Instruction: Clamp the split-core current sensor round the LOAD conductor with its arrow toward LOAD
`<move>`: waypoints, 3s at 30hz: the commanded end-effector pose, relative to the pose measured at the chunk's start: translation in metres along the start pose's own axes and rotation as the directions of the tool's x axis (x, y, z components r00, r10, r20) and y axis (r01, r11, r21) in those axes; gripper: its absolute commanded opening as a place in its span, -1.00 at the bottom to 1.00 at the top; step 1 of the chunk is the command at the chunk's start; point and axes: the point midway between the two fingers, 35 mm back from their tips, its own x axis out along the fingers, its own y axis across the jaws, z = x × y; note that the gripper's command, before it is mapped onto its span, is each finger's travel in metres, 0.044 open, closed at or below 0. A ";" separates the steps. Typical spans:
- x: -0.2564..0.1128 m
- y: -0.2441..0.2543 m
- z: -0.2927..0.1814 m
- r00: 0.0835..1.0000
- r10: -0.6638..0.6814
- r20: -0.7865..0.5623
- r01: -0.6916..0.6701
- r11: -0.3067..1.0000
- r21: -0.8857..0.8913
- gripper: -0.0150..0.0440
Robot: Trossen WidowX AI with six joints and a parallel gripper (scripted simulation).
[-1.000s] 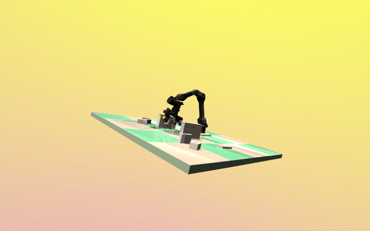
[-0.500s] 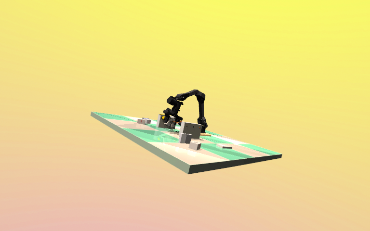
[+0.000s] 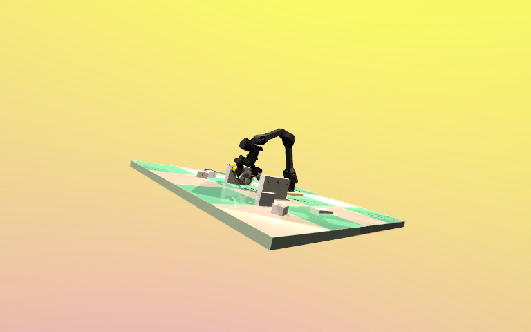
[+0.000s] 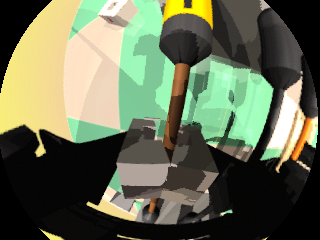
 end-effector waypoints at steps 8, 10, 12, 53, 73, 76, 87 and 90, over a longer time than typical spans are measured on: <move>-0.015 0.001 0.000 0.992 0.127 0.000 -0.127 0.992 -0.001 1.00; -0.023 0.000 0.000 0.981 0.193 0.000 -0.193 0.981 -0.001 1.00; -0.024 0.000 0.000 0.980 0.201 0.000 -0.201 0.980 -0.001 1.00; -0.015 0.020 0.000 0.914 0.405 -0.001 -0.405 0.914 -0.001 1.00; -0.015 0.020 0.000 0.914 0.405 -0.001 -0.405 0.914 -0.001 1.00; -0.015 0.020 0.000 0.914 0.405 -0.001 -0.405 0.914 -0.001 1.00; -0.015 0.020 0.000 0.914 0.405 -0.001 -0.405 0.914 -0.001 1.00; -0.015 0.020 0.000 0.914 0.405 -0.001 -0.405 0.914 -0.001 1.00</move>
